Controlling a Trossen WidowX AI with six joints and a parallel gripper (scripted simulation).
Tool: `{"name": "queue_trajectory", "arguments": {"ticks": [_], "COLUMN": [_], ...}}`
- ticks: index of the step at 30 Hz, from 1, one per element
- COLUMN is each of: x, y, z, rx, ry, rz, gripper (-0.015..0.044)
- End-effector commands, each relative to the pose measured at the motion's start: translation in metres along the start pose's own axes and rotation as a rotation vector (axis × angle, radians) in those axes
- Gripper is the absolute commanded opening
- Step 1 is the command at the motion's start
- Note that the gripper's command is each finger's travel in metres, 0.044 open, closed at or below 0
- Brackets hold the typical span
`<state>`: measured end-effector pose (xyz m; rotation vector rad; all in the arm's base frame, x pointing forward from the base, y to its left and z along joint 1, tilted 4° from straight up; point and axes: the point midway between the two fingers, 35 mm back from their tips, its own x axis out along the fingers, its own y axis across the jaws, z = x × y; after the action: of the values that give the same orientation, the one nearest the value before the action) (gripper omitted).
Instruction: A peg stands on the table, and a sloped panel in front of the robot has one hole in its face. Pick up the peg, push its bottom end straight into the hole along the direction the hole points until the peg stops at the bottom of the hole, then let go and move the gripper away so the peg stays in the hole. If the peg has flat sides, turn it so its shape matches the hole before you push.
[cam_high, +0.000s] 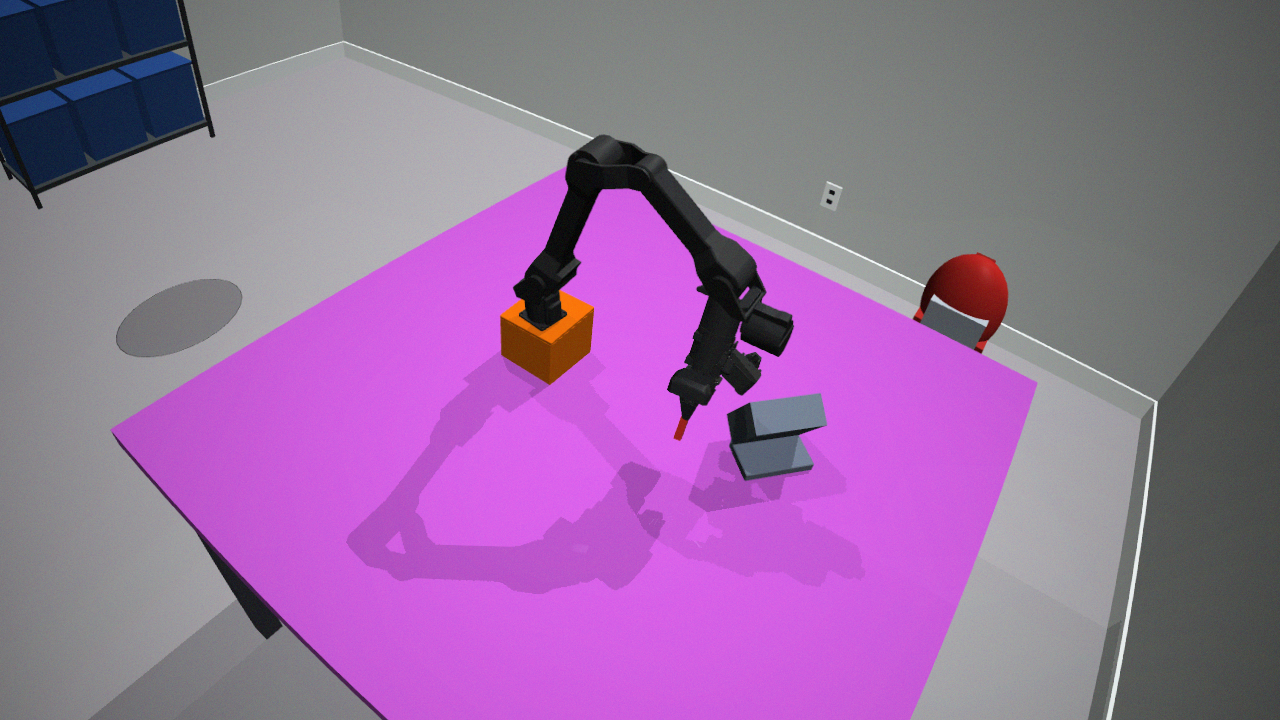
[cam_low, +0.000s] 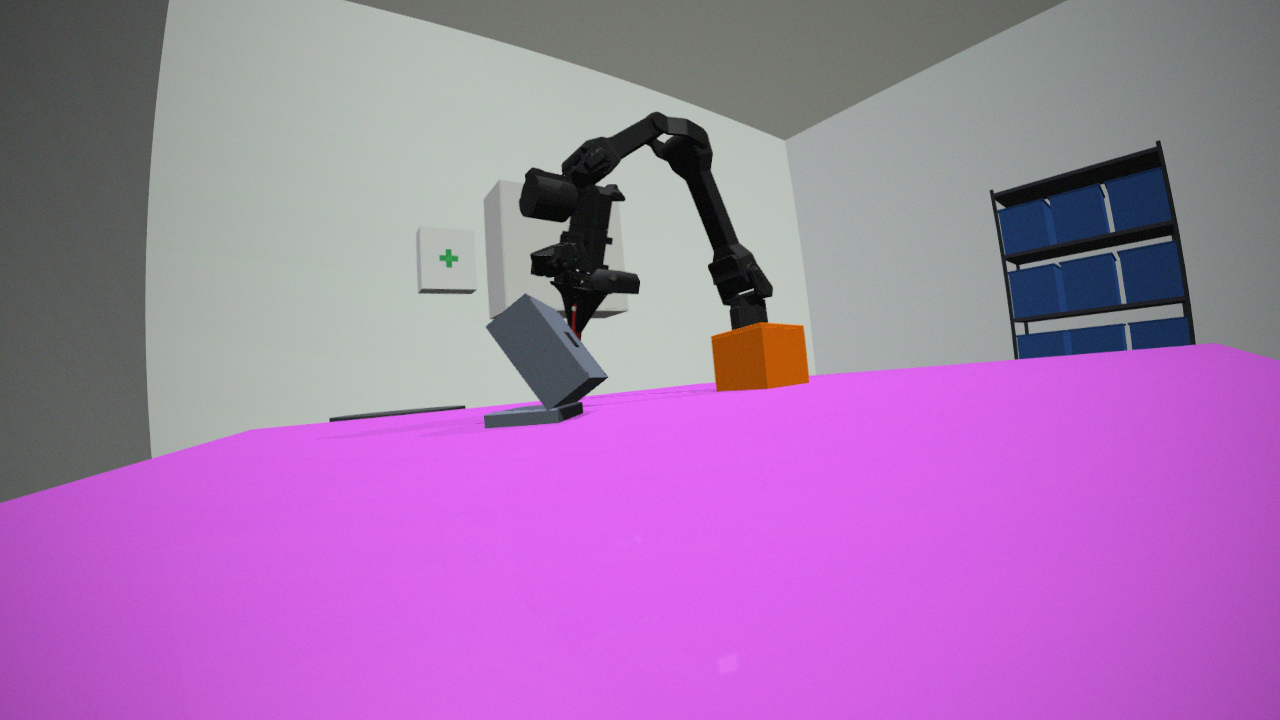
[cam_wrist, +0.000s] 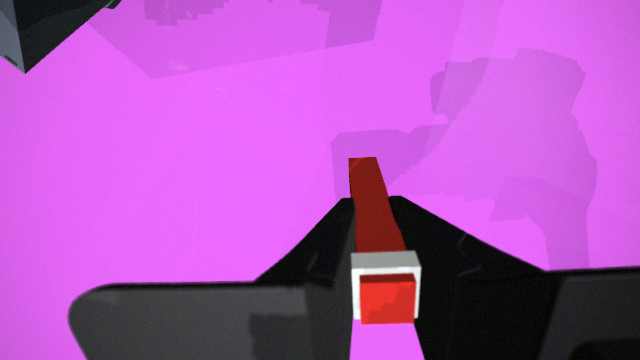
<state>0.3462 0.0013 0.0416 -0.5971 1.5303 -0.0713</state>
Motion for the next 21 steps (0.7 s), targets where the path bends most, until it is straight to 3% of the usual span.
{"name": "queue_trajectory", "arguments": {"ticks": [1,21], "x": [-0.002,-0.012], "y": [0.004,0.026], "z": [0.004,0.015], "rx": [-0.011,-0.085], "ry": [-0.008,-0.041], "rz": [-0.023,-0.102], "gripper": [0.0000,0.0000]}}
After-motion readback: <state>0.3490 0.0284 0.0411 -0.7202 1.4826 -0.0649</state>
